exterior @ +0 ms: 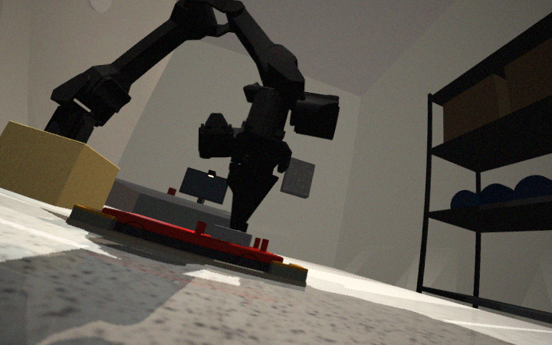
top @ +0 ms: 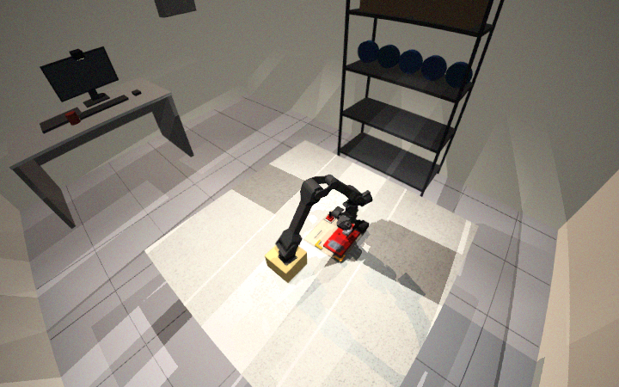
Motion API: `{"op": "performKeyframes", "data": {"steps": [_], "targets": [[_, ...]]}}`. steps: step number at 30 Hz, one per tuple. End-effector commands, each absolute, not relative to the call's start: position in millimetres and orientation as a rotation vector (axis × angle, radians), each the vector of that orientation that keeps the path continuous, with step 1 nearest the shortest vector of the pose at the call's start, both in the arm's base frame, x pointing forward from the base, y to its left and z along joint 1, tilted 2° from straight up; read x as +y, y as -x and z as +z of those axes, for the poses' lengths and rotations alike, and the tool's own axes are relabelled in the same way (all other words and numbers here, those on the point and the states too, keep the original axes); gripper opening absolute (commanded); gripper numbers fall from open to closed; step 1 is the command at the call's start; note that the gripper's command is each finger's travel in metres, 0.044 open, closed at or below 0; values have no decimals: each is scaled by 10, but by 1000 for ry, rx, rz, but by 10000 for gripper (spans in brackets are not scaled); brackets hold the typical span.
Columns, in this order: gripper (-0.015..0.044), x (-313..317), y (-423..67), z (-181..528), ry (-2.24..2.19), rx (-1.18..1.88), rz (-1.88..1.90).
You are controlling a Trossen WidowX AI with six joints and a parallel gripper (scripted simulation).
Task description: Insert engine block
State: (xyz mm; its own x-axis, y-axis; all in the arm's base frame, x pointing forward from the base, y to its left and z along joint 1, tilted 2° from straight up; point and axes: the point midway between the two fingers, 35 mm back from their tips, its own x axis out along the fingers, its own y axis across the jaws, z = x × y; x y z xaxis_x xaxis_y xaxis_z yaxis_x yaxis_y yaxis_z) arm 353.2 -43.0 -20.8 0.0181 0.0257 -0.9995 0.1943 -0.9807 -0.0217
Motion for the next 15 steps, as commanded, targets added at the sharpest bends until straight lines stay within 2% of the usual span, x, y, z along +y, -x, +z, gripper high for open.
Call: {"op": "performKeyframes", "data": {"steps": [1, 6, 15], "targets": [[316, -429, -3531, -209, -2151, 235, -2108], [440, -429, -3531, -209, -2151, 235, -2108], [440, -429, -3531, -209, -2151, 235, -2108]]}}
